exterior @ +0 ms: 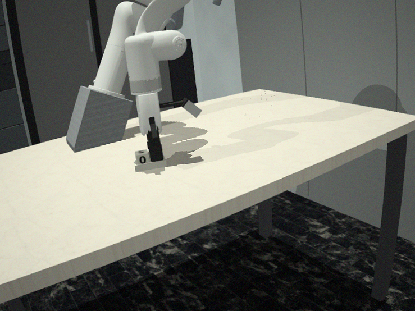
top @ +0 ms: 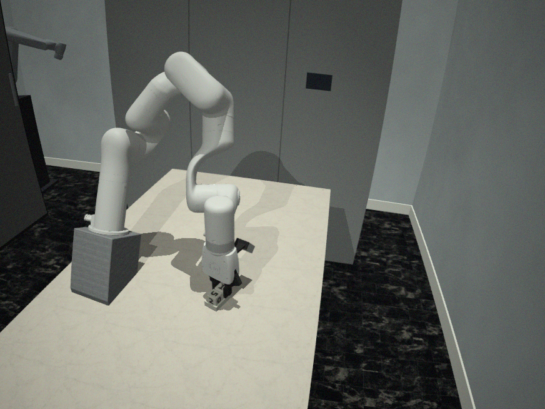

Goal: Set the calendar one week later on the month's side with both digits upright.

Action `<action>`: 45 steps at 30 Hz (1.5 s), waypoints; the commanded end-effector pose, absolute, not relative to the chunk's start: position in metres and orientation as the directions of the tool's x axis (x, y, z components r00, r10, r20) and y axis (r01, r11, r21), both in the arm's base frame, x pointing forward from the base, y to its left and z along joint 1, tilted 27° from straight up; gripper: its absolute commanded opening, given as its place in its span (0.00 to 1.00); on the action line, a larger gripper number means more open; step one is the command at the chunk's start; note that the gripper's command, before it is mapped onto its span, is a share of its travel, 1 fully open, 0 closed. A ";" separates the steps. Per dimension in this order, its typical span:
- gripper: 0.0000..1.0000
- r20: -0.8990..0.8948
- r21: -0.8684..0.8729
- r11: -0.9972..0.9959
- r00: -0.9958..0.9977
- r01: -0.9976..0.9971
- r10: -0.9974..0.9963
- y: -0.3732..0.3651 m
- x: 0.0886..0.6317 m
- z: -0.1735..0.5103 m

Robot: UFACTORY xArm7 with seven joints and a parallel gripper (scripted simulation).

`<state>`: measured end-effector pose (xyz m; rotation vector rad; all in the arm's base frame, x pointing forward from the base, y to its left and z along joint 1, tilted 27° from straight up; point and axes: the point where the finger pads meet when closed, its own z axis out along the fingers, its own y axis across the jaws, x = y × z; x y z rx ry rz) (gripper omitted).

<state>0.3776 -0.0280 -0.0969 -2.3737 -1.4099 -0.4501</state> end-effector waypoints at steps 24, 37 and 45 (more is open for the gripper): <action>0.29 0.435 -0.126 -0.450 0.457 0.884 0.776 -0.067 0.370 -0.020; 0.29 0.435 -0.126 -0.450 0.457 0.884 0.776 -0.074 0.369 -0.007; 0.29 0.437 -0.117 -0.434 0.439 0.893 0.785 -0.074 0.370 -0.007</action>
